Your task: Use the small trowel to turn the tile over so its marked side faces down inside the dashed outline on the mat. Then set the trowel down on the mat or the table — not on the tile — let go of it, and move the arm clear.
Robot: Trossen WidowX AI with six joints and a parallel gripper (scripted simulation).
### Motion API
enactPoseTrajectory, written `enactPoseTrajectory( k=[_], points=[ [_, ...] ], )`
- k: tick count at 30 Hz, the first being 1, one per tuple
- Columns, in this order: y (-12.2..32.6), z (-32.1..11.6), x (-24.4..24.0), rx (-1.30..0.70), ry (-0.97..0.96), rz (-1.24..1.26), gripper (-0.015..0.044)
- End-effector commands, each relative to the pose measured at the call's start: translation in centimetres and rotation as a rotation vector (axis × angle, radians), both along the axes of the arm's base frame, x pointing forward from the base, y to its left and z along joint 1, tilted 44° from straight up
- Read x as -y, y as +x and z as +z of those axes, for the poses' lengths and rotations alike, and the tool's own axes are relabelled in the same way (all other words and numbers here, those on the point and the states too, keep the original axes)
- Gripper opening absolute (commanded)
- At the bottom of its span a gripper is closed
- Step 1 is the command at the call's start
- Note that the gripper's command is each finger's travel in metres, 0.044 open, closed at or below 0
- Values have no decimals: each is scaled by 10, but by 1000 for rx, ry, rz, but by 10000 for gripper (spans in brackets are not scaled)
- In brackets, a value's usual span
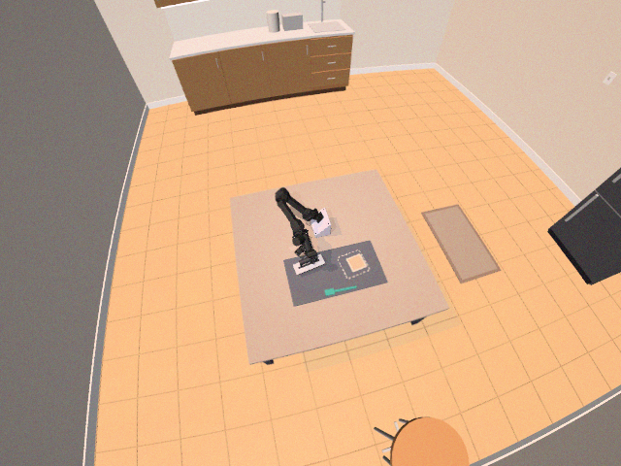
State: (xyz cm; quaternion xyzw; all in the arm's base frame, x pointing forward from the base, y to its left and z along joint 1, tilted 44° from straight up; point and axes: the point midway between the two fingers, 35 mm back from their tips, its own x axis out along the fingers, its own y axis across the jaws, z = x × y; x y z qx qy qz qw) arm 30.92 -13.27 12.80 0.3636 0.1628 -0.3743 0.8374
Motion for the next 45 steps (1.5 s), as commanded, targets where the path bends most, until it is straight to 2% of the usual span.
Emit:
enactPoseTrajectory(
  k=[1,11,39,45],
  points=[
    [-11,8,4,19,-8,13,0],
    [-40,12,16,31,-24,14,0],
    [-43,-15,43,28,-24,13,0],
    [-43,-15,43,28,-24,13,158]
  ],
)
